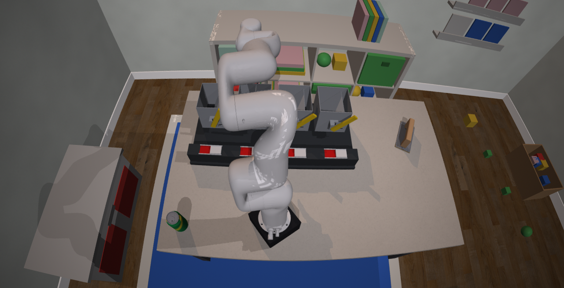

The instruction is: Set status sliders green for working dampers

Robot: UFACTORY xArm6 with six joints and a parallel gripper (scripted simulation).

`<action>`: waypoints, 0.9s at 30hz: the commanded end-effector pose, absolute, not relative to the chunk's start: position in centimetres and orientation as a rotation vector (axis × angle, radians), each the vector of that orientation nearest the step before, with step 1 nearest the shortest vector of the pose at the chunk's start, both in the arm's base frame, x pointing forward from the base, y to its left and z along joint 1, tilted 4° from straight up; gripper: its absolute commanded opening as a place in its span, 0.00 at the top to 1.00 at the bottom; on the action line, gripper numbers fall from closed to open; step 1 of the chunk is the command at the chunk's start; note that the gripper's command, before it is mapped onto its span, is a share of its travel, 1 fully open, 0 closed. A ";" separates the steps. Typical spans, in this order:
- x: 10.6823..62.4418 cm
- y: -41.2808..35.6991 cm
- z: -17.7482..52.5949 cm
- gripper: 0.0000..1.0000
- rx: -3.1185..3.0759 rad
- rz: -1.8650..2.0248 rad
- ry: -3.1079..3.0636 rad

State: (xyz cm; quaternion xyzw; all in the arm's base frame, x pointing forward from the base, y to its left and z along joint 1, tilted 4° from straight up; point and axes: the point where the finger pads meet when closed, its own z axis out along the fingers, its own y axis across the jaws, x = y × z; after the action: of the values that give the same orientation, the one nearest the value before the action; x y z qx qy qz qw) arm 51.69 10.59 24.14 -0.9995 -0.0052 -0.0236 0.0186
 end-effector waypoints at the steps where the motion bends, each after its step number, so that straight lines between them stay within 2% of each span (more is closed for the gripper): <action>1: 52.3 14.8 24.6 0.61 -3.103 -0.080 -0.020; 18: 51.7 26.5 24.9 0.61 -3.103 -0.080 -0.020; 27: 51.4 28.5 25.0 0.61 -3.102 -0.081 -0.020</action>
State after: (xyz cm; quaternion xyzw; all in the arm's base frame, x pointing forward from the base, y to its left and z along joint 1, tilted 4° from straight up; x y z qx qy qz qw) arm 51.26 27.73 24.69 -0.9995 -0.0074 -0.0247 0.0190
